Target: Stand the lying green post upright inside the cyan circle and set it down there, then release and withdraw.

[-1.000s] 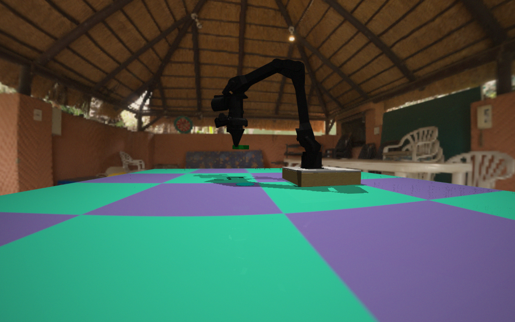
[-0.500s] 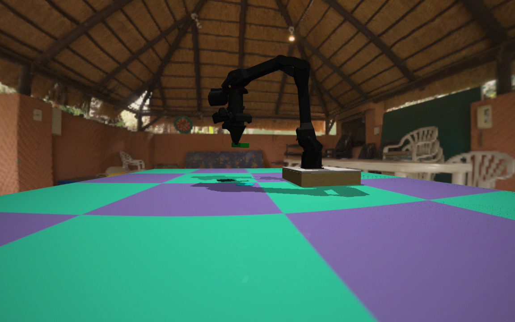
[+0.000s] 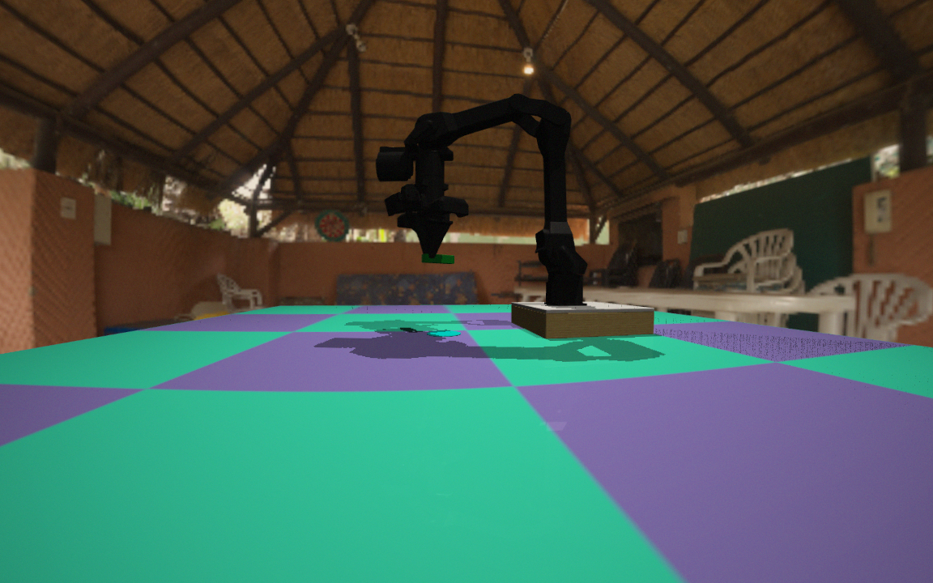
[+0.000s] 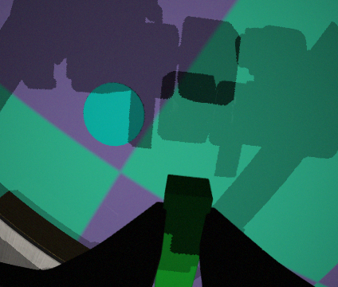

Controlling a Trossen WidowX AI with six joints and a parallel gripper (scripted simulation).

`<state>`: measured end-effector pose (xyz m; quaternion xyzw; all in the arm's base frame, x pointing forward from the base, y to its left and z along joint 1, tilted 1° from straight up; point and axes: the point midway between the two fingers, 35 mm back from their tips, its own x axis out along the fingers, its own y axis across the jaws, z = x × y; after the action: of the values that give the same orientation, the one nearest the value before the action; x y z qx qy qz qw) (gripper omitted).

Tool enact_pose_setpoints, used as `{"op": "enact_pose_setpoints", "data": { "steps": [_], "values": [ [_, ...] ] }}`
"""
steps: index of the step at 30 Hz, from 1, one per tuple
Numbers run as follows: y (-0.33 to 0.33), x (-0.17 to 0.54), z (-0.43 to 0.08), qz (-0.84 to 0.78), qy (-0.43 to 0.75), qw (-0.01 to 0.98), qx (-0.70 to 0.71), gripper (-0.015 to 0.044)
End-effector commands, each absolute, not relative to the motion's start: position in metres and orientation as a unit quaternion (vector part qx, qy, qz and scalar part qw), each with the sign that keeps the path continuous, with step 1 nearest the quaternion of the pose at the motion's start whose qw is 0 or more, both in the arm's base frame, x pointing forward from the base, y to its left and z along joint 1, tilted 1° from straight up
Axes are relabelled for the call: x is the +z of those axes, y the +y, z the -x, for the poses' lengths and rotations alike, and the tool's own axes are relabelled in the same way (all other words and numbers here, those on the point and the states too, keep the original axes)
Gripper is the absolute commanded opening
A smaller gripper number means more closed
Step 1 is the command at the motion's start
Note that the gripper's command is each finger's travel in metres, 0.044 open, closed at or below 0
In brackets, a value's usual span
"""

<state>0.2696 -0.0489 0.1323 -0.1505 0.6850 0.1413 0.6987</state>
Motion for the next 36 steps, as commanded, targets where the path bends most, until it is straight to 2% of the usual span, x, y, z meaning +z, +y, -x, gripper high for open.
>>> {"op": "enact_pose_setpoints", "data": {
  "steps": [1, 21, 36],
  "values": [
    [-0.038, 0.134, -0.267, 0.17, 0.681, 0.695, 0.158, 0.0023],
    [0.016, 0.138, -0.251, 0.248, 0.657, 0.67, 0.239, 0.0023],
    [0.018, 0.13, -0.254, 0.218, 0.637, 0.695, 0.251, 0.0023]
  ]
}}
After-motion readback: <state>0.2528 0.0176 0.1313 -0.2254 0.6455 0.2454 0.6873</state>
